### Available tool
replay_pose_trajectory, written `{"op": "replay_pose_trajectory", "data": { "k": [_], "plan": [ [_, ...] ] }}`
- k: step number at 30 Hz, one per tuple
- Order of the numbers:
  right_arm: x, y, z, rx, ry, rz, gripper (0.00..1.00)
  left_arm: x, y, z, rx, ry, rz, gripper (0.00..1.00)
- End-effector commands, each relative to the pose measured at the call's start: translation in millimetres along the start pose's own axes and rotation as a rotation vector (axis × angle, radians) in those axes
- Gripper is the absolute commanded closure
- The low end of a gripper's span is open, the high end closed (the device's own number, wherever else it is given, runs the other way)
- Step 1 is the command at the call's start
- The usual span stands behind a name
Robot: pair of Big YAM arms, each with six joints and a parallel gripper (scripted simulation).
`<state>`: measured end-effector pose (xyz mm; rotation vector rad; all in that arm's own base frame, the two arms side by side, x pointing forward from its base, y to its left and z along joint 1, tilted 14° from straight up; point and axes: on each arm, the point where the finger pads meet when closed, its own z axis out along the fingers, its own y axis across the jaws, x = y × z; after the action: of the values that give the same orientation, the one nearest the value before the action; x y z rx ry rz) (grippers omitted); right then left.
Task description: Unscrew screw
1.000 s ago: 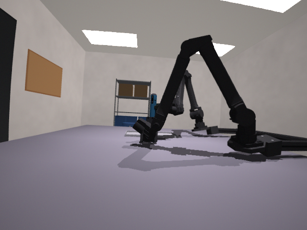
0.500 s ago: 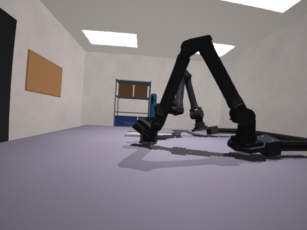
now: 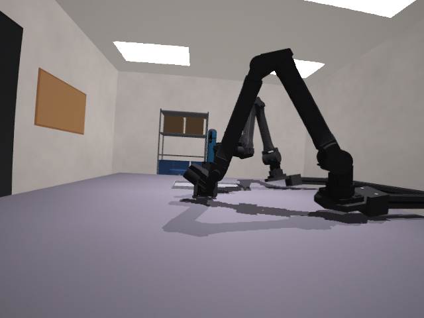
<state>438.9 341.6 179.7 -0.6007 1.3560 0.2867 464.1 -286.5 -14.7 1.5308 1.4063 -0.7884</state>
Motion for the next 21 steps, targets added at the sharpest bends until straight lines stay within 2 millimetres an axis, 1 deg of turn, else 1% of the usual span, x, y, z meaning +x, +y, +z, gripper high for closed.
{"op": "replay_pose_trajectory", "data": {
  "k": [1,5,14,21],
  "plan": [
    [-32.8,0.8,10.1,0.005,-0.070,-0.008,0.58,3.4,13.2,1.4,-0.018,-0.004,0.017,0.41],
    [-33.4,3.1,10.8,-0.001,-0.059,-0.009,0.58,3.4,13.2,1.4,-0.018,-0.004,0.017,0.41],
    [-44.6,1.8,11.8,0.005,-0.083,-0.006,0.58,3.4,13.2,1.4,-0.018,-0.004,0.017,0.41],
    [-45.8,2.2,13.1,0.003,-0.081,-0.007,0.58,3.4,13.2,1.4,-0.018,-0.004,0.017,0.41]
  ]
}}
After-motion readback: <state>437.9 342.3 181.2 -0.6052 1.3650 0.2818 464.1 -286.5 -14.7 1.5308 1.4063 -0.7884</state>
